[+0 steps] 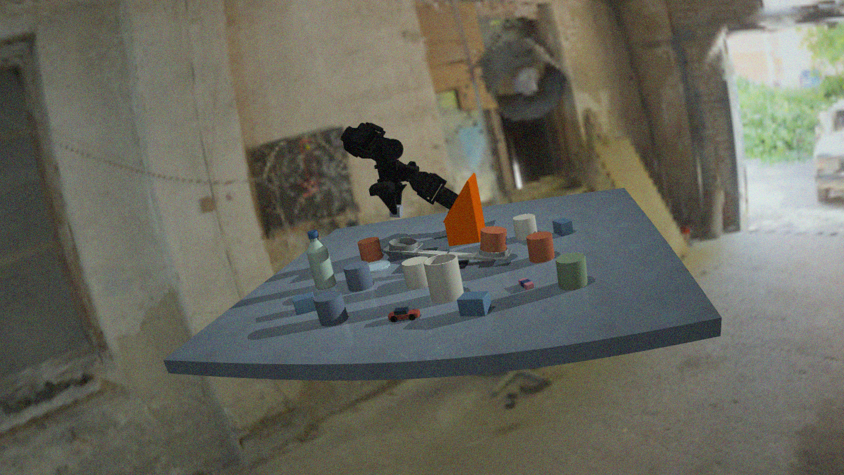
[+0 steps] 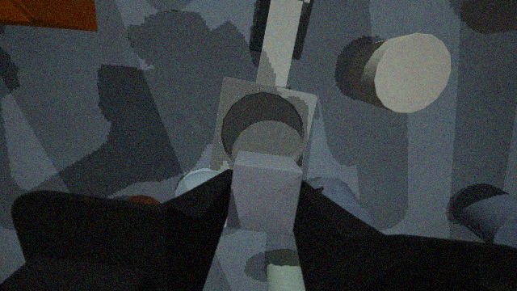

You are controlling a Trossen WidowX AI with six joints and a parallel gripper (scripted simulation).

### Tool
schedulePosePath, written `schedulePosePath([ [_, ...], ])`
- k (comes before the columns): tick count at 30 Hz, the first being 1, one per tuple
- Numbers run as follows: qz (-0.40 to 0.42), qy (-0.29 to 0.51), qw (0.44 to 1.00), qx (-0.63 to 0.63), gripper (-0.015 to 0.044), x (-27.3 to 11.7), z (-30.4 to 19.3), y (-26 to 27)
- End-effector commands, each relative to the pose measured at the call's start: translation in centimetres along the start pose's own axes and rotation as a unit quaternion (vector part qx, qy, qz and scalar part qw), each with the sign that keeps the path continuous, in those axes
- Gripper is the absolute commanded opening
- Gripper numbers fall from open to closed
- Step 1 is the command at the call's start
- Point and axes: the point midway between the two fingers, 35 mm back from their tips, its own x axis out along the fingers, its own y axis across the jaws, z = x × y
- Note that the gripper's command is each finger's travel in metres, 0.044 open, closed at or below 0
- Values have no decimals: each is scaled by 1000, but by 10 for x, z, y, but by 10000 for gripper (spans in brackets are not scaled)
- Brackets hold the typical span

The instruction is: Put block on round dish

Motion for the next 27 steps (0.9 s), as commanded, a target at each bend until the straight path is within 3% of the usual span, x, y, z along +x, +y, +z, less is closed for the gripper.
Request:
schedulePosePath([
  [1, 0, -8, 1000, 2, 0, 2, -9, 0],
  [21, -2, -1, 1000, 3, 0, 92, -131, 53],
  [27, -1, 2, 1000, 3, 0, 95, -135, 56],
])
